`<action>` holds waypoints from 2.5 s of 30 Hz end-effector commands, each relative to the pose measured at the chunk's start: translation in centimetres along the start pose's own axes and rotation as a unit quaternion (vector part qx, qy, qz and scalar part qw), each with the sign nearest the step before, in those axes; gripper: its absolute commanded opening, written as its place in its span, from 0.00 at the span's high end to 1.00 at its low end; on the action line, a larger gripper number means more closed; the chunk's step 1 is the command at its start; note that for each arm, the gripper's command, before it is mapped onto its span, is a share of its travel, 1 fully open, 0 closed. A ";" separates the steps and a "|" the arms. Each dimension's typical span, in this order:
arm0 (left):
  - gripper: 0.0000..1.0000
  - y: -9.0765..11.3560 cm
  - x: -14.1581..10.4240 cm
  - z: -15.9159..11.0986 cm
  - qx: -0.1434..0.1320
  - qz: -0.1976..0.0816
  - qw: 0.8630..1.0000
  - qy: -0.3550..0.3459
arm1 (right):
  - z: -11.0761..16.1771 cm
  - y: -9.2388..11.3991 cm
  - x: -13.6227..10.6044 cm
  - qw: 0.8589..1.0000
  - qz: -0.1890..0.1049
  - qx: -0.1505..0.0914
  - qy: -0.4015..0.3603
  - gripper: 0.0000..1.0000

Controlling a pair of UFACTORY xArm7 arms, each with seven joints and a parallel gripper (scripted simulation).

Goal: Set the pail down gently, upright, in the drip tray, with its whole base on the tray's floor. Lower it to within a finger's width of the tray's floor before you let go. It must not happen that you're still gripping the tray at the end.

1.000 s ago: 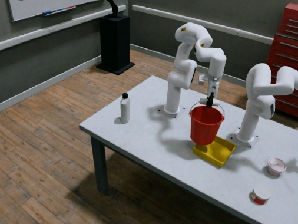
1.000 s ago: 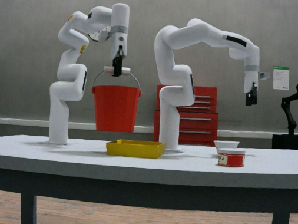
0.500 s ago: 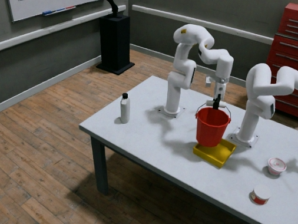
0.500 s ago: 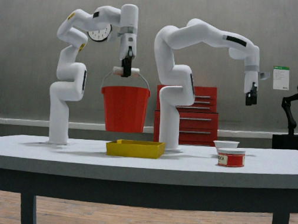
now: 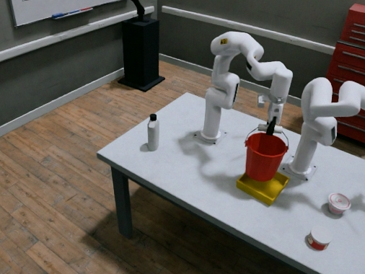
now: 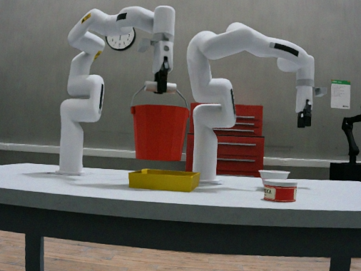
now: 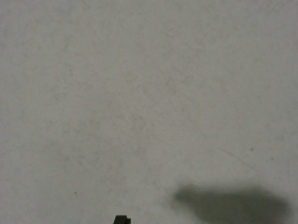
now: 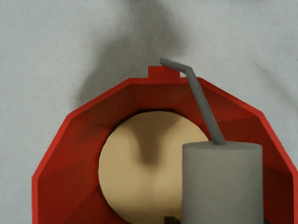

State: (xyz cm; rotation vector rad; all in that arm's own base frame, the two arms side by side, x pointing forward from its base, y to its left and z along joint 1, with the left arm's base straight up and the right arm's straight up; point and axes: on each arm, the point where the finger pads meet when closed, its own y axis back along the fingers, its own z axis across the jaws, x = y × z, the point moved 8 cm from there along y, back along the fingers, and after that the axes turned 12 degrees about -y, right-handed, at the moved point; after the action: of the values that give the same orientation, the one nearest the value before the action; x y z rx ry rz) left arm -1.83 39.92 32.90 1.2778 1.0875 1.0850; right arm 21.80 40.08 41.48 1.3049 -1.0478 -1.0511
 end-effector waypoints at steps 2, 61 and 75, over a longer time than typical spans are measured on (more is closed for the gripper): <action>0.00 0.1 0.0 0.0 0.000 0.001 1.000 0.000 | -0.1 0.1 -0.9 1.000 0.000 0.001 0.000 1.00; 0.00 0.1 0.0 0.0 0.000 0.001 1.000 0.000 | 0.0 0.1 -3.1 1.000 0.000 0.001 0.000 1.00; 0.00 0.1 0.0 0.0 0.000 0.001 1.000 0.000 | 0.0 0.1 -3.1 1.000 0.000 0.001 0.000 1.00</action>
State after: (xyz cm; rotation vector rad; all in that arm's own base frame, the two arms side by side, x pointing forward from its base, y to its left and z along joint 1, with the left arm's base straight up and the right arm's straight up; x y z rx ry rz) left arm -1.83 39.92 32.90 1.2778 1.0875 1.0850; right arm 21.16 43.09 41.45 1.3018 -1.0491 -1.0496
